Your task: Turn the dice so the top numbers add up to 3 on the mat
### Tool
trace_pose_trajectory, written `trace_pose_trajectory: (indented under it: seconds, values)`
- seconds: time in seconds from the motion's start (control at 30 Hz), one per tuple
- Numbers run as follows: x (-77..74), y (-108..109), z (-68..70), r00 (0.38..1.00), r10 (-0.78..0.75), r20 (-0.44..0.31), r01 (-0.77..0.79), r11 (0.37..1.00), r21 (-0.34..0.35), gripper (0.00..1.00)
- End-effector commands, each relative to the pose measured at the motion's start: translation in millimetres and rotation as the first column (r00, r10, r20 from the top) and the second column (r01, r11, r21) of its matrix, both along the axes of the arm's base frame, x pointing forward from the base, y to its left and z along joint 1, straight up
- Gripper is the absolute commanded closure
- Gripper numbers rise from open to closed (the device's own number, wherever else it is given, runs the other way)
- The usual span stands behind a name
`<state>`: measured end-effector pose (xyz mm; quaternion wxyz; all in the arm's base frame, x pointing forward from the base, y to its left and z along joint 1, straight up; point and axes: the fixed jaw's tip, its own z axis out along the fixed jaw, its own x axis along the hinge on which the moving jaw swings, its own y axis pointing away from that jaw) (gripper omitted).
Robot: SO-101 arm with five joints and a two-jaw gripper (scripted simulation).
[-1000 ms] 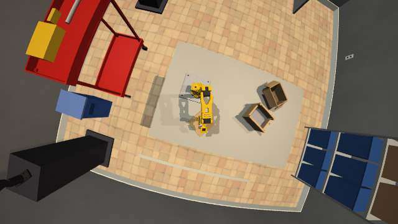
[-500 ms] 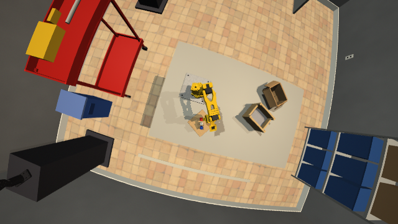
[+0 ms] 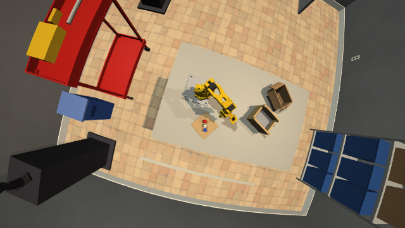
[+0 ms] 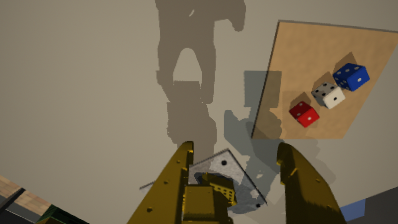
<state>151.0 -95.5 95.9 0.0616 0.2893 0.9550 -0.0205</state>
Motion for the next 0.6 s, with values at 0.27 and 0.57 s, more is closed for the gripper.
trace_pose_trajectory:
  seconds: [0.27, 0.57]
  values:
    - [12.5, 69, 14.8, 0.911, 0.41, 0.05, -0.409, 0.912, -0.039, 0.71]
    - [10.6, 88, 18.5, 0.851, 0.522, 0.065, -0.519, 0.853, -0.052, 0.71]
